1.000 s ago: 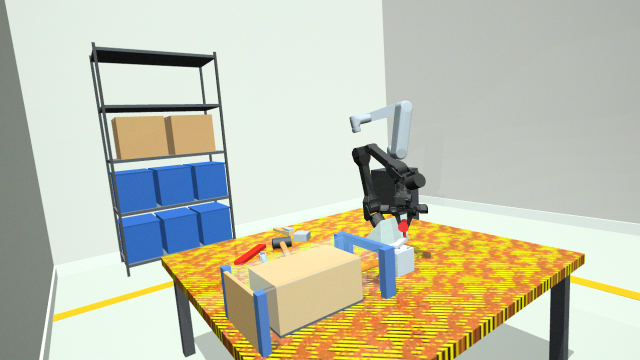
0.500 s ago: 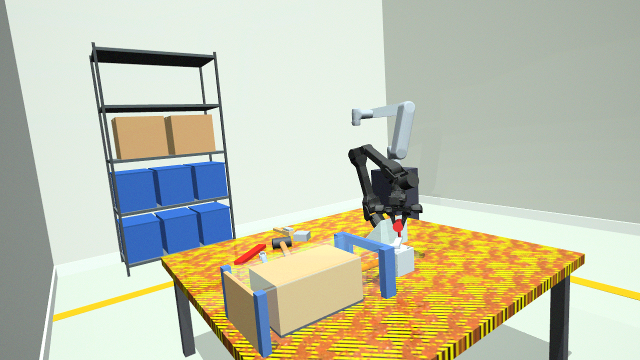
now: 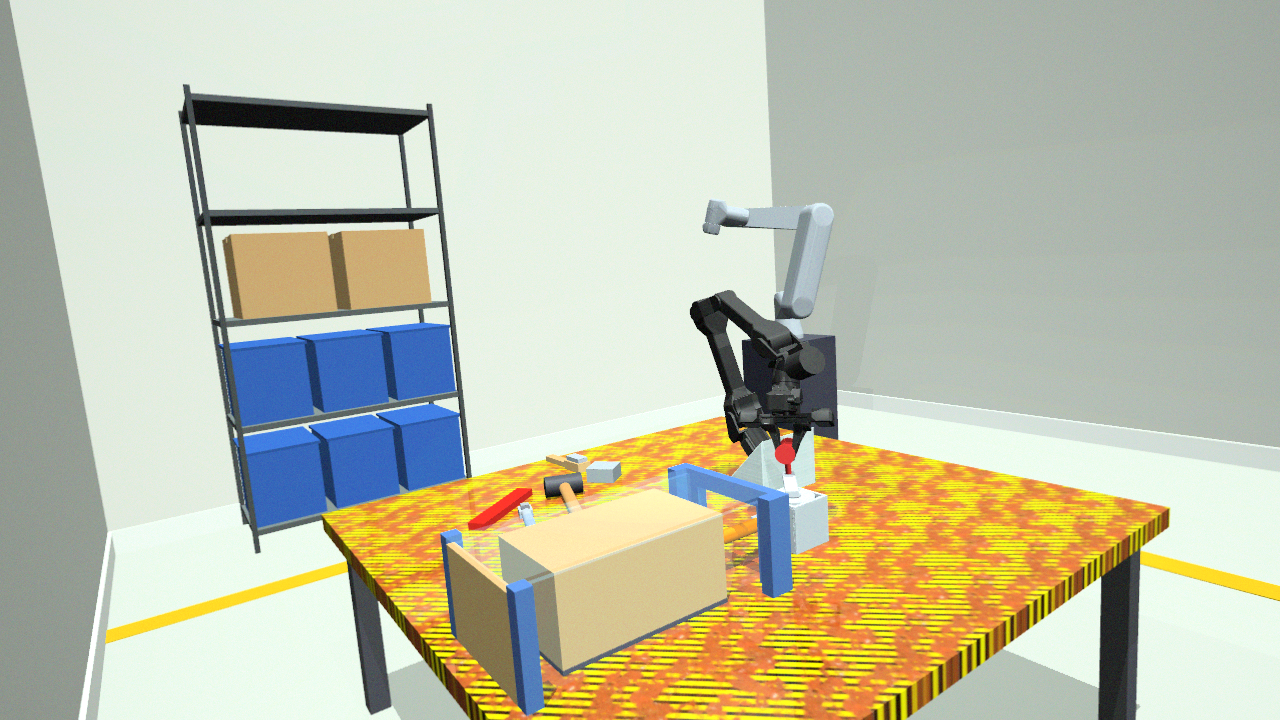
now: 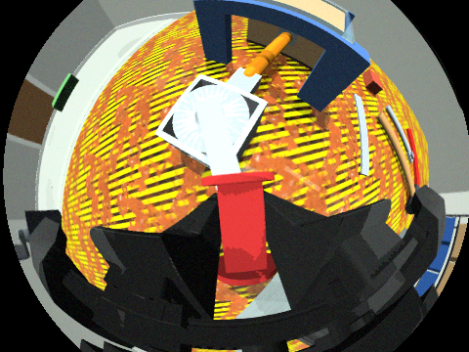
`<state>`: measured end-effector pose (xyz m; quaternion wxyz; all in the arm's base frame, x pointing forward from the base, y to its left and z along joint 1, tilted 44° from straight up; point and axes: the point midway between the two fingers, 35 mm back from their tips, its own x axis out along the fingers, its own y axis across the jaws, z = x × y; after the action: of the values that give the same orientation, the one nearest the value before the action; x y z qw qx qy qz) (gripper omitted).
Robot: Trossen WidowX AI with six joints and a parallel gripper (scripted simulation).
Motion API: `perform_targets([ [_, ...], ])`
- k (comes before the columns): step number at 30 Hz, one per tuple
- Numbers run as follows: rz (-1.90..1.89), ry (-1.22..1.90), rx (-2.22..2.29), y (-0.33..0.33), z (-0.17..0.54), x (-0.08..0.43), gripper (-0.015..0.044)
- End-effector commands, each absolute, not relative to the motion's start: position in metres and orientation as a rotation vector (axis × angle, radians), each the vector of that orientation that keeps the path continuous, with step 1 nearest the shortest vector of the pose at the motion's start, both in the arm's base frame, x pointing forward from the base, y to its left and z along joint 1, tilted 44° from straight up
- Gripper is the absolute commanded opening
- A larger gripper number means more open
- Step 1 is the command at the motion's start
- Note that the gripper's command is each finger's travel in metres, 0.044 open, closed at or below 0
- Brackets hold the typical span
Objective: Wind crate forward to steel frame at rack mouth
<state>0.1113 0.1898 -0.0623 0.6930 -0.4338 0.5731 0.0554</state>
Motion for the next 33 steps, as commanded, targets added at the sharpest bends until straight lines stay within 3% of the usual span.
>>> perform_targets([
  [1,0.101,1.259,-0.987,0.181,-0.058,0.123,0.0],
  [33,0.098,1.256,-0.989,0.17,-0.047,0.164,0.0],
])
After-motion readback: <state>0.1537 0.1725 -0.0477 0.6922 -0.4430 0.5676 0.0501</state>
